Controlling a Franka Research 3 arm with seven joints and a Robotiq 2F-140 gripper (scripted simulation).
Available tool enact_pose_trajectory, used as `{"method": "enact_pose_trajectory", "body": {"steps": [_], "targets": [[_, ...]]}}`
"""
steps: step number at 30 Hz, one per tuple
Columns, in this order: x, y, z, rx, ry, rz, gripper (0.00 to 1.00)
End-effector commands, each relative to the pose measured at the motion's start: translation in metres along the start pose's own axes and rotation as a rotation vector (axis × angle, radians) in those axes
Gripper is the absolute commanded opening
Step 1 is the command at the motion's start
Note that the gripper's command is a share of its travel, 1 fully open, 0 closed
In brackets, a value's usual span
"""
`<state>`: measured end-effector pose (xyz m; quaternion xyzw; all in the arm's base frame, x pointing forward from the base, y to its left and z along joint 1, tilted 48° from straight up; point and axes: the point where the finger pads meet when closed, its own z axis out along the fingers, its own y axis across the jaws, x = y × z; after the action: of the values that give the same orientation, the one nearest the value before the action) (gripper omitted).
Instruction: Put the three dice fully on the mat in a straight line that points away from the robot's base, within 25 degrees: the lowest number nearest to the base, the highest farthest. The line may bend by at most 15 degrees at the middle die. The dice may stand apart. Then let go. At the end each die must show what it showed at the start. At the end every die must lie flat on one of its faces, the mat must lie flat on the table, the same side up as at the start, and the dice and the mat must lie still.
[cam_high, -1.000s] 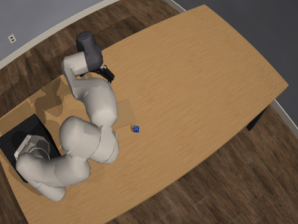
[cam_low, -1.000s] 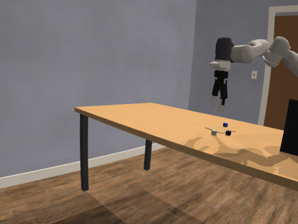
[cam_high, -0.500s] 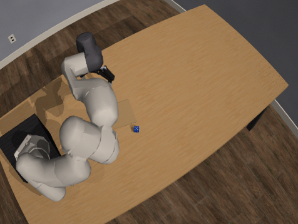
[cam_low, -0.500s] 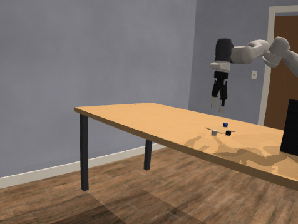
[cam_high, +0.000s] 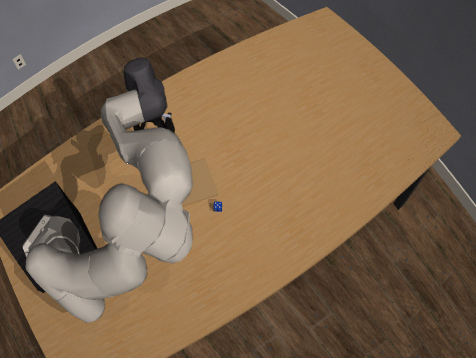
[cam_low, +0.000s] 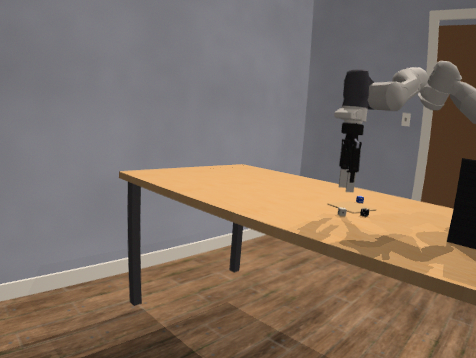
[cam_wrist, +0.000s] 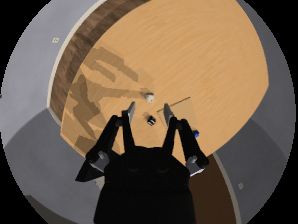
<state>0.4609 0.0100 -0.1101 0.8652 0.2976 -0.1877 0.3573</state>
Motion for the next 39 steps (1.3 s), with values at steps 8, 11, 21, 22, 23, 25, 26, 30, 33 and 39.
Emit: {"method": "enact_pose_trajectory", "body": {"steps": [8, 11, 21, 22, 23, 25, 26, 30, 33, 39], "targets": [[0.0010, -0.0008, 0.0010, 0.000, 0.003, 0.005, 0.25], [0.0010, -0.0008, 0.0010, 0.000, 0.003, 0.005, 0.25], [0.0010, -0.0008, 0.0010, 0.000, 0.003, 0.005, 0.25], [0.0010, -0.0008, 0.0010, 0.000, 0.003, 0.005, 0.25], [0.0010, -0.0008, 0.0010, 0.000, 0.003, 0.005, 0.25], [0.0010, -0.0008, 0.0010, 0.000, 0.003, 0.005, 0.25], [0.0010, -0.0008, 0.0010, 0.000, 0.003, 0.005, 0.25], [0.0010, -0.0008, 0.0012, 0.000, 0.003, 0.005, 0.25], [0.0010, -0.0008, 0.0020, 0.000, 0.004, 0.006, 0.25], [0.0011, -0.0008, 0.0042, -0.001, 0.004, 0.006, 0.25]]}}
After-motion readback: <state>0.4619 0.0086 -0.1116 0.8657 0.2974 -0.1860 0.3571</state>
